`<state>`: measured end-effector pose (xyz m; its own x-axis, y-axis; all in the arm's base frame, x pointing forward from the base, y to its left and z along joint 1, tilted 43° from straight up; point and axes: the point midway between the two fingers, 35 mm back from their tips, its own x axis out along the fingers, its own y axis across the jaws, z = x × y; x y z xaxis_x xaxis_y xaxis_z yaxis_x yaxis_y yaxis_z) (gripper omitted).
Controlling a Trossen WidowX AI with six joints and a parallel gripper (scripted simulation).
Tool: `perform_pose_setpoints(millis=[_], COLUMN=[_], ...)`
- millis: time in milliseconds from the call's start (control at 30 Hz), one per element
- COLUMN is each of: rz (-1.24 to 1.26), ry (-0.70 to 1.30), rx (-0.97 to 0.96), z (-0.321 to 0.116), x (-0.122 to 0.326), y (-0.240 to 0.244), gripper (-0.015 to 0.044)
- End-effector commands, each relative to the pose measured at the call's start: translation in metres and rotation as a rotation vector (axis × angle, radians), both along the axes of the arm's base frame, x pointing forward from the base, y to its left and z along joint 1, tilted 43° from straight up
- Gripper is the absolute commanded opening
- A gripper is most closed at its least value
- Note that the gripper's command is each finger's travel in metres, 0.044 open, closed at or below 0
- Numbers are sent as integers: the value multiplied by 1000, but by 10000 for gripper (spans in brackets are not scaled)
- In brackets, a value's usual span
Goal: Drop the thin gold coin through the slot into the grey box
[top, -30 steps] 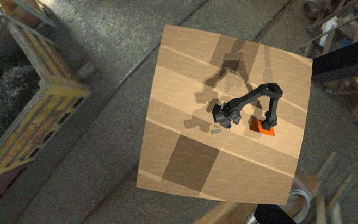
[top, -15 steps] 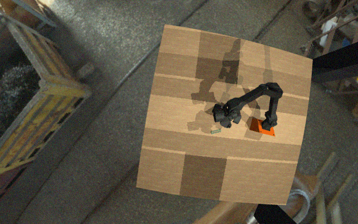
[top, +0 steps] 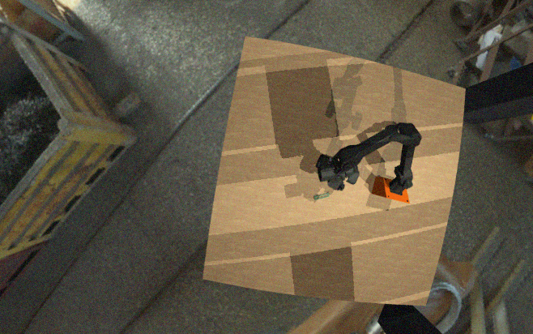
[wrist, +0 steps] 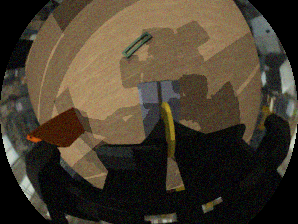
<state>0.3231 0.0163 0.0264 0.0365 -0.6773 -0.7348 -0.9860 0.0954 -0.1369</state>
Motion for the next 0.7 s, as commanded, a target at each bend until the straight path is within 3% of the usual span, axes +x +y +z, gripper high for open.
perform_pose_setpoints(millis=[0, 667], rz=[3, 6], ry=[2, 5], rx=[-1, -1], z=[-2, -10], x=[0, 1], y=[-2, -10], gripper=[0, 0])
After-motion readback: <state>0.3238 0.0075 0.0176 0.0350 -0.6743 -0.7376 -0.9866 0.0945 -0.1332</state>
